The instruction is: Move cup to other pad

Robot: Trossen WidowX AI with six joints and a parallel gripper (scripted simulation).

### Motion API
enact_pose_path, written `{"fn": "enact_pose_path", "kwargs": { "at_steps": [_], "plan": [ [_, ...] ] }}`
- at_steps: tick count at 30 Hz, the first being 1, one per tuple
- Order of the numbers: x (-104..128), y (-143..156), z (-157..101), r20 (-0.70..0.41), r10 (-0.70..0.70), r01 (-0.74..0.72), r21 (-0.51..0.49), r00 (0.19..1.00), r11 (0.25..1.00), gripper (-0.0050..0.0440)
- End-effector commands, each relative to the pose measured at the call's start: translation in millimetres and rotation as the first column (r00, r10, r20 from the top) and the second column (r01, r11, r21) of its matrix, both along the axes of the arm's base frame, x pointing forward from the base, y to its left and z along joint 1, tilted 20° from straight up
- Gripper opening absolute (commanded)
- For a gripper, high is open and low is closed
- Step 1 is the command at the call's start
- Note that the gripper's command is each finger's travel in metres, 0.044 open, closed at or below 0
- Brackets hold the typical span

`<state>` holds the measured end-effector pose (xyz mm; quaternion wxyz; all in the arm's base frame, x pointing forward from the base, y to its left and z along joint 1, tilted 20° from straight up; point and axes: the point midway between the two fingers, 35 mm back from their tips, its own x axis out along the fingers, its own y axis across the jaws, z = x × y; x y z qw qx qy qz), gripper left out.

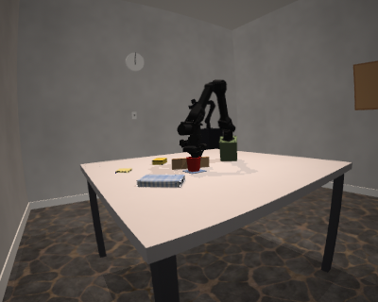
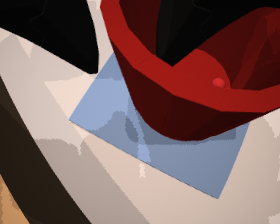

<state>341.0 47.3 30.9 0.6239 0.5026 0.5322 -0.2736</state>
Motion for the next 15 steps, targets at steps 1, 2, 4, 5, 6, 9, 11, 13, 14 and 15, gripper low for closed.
{"fn": "enact_pose_path", "kwargs": {
  "at_steps": [1, 2, 4, 5, 6, 9, 11, 13, 14, 15],
  "plan": [
    [0.3, 0.1, 0.9, 0.002, 0.000, 0.000, 0.001, 1.000, 1.000, 0.0104],
    [0.3, 0.1, 0.9, 0.002, 0.000, 0.000, 0.001, 1.000, 1.000, 0.0097],
    [0.3, 0.1, 0.9, 0.002, 0.000, 0.000, 0.001, 1.000, 1.000, 0.0084],
    [0.3, 0.1, 0.9, 0.002, 0.000, 0.000, 0.001, 1.000, 1.000, 0.0077],
    [0.3, 0.1, 0.9, 0.002, 0.000, 0.000, 0.001, 1.000, 1.000, 0.0070],
    [0.3, 0.1, 0.9, 0.002, 0.000, 0.000, 0.001, 1.000, 1.000, 0.0050],
    [0.3, 0.1, 0.9, 0.002, 0.000, 0.000, 0.001, 1.000, 1.000, 0.0044],
    [0.3, 0.1, 0.9, 0.002, 0.000, 0.000, 0.001, 1.000, 1.000, 0.0037],
    [0.3, 0.1, 0.9, 0.002, 0.000, 0.000, 0.001, 1.000, 1.000, 0.0030],
    [0.3, 0.1, 0.9, 0.002, 0.000, 0.000, 0.001, 1.000, 1.000, 0.0024]
  ]
}}
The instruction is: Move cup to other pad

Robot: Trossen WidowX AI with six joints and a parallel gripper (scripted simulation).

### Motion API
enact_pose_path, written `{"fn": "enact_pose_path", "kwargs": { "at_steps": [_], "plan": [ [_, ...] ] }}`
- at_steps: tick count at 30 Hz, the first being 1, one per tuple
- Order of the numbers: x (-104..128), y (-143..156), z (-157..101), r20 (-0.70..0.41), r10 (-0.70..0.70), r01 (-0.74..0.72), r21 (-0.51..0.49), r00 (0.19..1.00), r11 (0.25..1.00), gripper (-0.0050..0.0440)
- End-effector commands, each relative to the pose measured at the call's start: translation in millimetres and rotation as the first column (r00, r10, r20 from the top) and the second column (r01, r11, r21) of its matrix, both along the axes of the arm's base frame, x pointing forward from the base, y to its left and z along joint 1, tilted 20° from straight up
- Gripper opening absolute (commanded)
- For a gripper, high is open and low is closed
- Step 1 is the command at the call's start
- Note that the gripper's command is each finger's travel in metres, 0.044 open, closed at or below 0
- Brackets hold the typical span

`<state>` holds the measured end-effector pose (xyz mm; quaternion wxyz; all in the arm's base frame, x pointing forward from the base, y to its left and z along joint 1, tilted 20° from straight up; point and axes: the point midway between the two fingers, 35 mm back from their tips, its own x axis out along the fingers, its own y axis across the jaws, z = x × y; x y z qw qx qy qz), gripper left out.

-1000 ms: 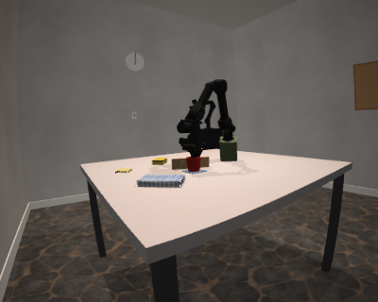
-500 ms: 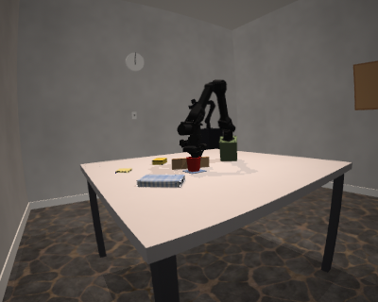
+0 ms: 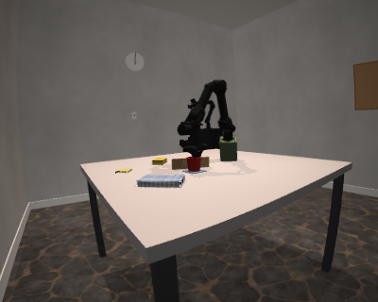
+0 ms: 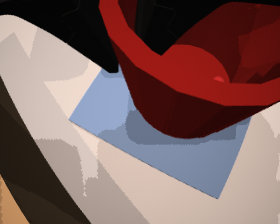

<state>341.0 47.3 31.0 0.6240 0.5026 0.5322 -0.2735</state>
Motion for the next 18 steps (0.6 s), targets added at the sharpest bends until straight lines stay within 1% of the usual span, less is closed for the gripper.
{"fn": "enact_pose_path", "kwargs": {
  "at_steps": [1, 4, 7, 12, 14, 18],
  "plan": [
    [0.3, 0.1, 0.9, 0.002, 0.000, 0.000, 0.001, 1.000, 1.000, 0.0017],
    [0.3, 0.1, 0.9, 0.002, 0.000, 0.000, 0.001, 1.000, 1.000, 0.0000],
    [0.1, -0.3, 2.8, 0.002, 0.000, 0.000, 0.001, 1.000, 1.000, 0.0000],
    [-2.8, -3.5, 17.5, 0.001, -0.001, 0.001, 0.000, 1.000, 1.000, 0.0000],
    [-2.8, -3.5, 17.5, 0.001, -0.001, 0.001, 0.000, 1.000, 1.000, 0.0000],
    [-6.9, -7.0, 32.5, 0.000, -0.002, 0.002, 0.000, 1.000, 1.000, 0.0000]
  ]
}}
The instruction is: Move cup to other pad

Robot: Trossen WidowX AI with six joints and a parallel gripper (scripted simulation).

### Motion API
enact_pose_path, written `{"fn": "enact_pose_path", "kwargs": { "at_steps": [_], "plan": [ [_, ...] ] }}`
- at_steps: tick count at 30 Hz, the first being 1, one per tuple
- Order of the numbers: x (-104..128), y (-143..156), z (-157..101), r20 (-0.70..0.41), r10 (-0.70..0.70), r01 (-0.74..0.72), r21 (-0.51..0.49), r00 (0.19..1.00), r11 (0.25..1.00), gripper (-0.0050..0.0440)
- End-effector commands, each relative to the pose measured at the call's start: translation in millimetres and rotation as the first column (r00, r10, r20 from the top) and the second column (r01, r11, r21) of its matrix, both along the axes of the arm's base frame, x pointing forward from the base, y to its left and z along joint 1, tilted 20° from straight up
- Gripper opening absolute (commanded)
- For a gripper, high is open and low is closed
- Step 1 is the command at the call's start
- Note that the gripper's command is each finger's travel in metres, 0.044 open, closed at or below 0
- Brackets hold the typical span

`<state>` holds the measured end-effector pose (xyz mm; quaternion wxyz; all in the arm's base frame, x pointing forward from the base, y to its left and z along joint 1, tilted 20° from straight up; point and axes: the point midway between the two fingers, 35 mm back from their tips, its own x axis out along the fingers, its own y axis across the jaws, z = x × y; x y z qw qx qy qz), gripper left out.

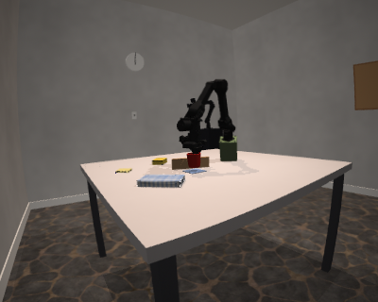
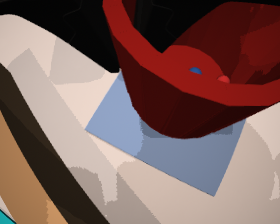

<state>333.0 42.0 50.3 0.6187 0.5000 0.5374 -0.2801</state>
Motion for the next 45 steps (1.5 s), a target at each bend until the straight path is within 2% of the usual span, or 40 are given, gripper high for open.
{"fn": "enact_pose_path", "kwargs": {
  "at_steps": [1, 10, 15, 45],
  "plan": [
    [-0.2, -2.5, 16.9, 0.019, 0.001, -0.001, 0.002, 1.000, 1.000, 0.0000],
    [-13.2, -10.0, 49.8, 0.017, 0.000, 0.000, 0.002, 1.000, 1.000, 0.0000],
    [-18.1, -12.1, 57.5, 0.016, -0.001, 0.001, 0.002, 1.000, 1.000, 0.0000],
    [-24.6, -20.7, 53.5, 0.012, -0.003, 0.003, 0.000, 1.000, 1.000, 0.0000]
  ]
}}
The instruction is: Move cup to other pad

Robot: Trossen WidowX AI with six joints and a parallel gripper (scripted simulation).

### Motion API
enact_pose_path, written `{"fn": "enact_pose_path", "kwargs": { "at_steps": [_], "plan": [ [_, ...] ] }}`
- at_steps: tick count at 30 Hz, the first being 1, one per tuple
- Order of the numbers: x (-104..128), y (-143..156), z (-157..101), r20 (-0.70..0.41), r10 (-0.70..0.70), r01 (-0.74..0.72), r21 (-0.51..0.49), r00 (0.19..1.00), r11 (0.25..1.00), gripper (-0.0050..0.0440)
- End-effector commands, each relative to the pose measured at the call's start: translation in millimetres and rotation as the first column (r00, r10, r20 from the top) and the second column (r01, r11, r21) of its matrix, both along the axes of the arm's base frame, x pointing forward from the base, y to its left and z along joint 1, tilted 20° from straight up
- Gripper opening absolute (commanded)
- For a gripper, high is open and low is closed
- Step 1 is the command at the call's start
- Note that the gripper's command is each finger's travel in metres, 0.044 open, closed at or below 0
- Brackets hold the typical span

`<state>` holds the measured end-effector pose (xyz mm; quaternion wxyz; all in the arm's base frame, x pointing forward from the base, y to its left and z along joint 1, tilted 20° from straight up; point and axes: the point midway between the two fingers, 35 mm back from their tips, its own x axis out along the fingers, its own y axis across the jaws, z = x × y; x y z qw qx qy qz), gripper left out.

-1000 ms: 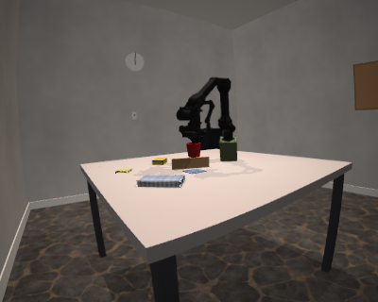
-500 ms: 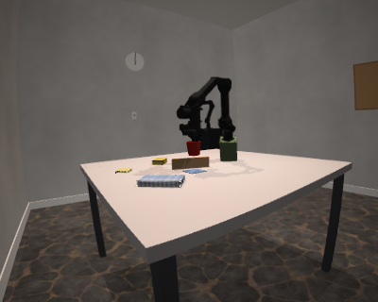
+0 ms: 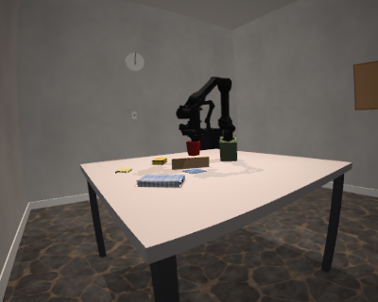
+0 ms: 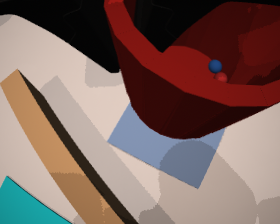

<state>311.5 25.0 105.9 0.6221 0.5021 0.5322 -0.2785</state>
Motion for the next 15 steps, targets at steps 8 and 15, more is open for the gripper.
{"fn": "enact_pose_path", "kwargs": {
  "at_steps": [8, 15],
  "plan": [
    [-8.3, -14.8, -5.4, 0.000, 0.002, -0.002, 0.002, 1.000, 1.000, 0.0000],
    [-14.1, -27.3, -9.3, 0.001, 0.002, -0.002, 0.003, 1.000, 1.000, 0.0000]
  ]
}}
